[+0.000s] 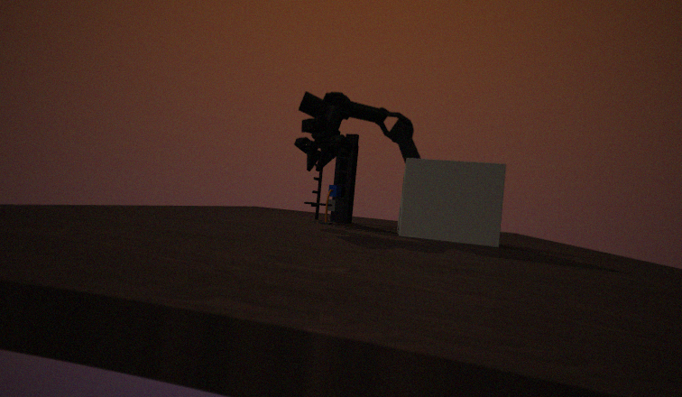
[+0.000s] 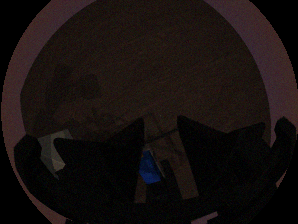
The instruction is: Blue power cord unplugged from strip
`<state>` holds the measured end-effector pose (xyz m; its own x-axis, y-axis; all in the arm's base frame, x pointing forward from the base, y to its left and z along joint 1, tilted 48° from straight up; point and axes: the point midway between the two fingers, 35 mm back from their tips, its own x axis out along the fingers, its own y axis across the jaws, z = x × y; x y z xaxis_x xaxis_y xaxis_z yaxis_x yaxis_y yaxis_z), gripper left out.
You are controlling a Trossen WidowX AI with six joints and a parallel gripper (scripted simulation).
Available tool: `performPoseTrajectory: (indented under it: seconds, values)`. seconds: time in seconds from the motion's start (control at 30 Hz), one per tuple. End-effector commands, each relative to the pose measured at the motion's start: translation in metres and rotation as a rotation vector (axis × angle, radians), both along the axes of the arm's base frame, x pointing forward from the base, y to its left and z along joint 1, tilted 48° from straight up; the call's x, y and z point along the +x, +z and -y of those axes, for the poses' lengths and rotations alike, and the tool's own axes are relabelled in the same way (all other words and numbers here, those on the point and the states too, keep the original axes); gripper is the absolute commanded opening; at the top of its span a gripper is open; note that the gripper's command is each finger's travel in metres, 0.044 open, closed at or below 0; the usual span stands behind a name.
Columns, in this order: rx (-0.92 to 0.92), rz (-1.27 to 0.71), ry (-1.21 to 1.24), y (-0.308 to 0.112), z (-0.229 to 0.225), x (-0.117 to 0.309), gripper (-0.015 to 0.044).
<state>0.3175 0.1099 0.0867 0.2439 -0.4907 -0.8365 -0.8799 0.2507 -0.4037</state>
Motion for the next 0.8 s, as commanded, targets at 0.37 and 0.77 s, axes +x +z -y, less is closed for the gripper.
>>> performPoseTrajectory:
  seconds: [0.37, 0.77]
  values:
    - [-0.335, -0.321, 0.128, -0.019, 0.028, -0.041, 0.0160]
    - [-0.335, -0.321, 0.128, -0.007, 0.040, -0.042, 0.0160]
